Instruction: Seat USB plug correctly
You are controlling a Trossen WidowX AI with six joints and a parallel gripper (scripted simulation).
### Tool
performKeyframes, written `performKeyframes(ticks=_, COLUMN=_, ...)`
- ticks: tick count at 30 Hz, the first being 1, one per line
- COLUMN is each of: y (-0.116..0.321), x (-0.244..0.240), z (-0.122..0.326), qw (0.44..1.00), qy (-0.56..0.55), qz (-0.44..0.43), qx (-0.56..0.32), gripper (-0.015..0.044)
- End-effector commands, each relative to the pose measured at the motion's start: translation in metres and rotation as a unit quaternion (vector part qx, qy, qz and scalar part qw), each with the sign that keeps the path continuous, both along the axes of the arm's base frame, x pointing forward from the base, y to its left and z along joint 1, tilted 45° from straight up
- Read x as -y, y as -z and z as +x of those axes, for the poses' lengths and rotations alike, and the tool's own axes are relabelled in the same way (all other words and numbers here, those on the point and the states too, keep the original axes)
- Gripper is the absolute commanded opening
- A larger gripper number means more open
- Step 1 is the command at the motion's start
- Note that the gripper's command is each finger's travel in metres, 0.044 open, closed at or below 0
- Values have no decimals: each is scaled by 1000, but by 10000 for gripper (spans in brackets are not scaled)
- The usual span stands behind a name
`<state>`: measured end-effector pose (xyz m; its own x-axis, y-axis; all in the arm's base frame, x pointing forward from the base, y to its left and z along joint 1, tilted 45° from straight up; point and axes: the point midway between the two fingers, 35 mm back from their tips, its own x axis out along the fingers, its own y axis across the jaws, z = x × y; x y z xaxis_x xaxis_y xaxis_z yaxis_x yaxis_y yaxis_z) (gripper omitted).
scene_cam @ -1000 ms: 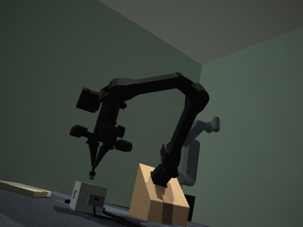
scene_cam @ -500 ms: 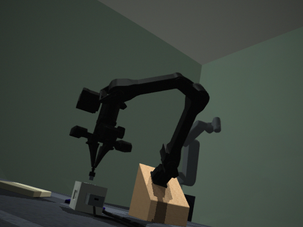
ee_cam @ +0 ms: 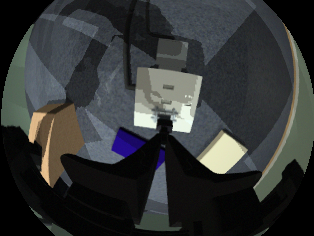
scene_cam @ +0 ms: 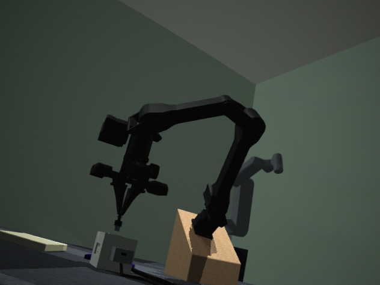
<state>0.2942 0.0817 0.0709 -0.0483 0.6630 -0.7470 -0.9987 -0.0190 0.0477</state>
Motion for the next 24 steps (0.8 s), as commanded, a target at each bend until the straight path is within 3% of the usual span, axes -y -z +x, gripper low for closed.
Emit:
performKeyframes(ticks=1, y=1, x=0, z=0, qw=1000, qy=1, qz=-3, qx=-1, gripper=0)
performKeyframes(ticks=24, y=4, x=-2, z=0, qw=1000, qy=-1, qz=-7, qx=0, gripper=0)
